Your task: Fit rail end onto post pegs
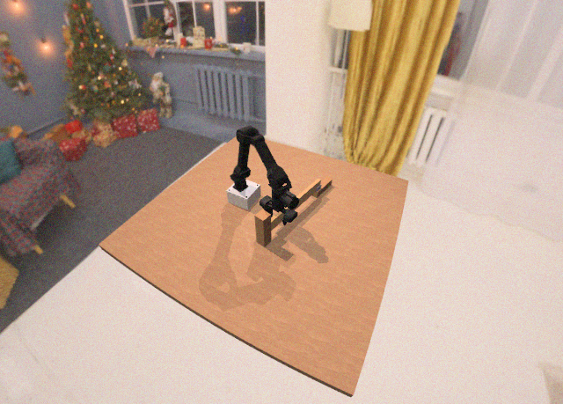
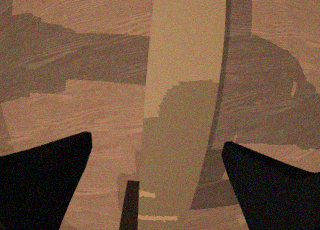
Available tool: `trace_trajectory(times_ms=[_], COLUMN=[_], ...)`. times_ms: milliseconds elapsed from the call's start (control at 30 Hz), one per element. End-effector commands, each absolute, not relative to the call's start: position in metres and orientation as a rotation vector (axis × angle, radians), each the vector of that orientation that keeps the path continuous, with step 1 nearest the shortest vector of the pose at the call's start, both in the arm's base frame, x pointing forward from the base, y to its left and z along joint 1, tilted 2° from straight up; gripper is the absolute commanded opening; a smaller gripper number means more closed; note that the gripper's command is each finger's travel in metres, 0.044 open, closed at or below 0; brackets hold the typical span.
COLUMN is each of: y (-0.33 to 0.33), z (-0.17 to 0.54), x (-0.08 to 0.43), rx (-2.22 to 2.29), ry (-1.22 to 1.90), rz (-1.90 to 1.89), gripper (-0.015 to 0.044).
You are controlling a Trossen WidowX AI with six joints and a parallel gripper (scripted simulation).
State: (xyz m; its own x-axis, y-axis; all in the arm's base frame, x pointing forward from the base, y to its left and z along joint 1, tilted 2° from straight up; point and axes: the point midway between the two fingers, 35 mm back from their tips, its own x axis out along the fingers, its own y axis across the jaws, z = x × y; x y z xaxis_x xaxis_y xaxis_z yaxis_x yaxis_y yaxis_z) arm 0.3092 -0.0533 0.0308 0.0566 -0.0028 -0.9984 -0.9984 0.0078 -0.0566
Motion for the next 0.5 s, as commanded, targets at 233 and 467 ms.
trace_trajectory(times_ms=[233,467], y=[-0.024,-0.022], z=[0.059,0.061], x=[0.308,0.308], rx=[-1.236,-1.237], ry=[1.176,1.176], rz=[1.154,1.154], gripper=[0.044,0.044])
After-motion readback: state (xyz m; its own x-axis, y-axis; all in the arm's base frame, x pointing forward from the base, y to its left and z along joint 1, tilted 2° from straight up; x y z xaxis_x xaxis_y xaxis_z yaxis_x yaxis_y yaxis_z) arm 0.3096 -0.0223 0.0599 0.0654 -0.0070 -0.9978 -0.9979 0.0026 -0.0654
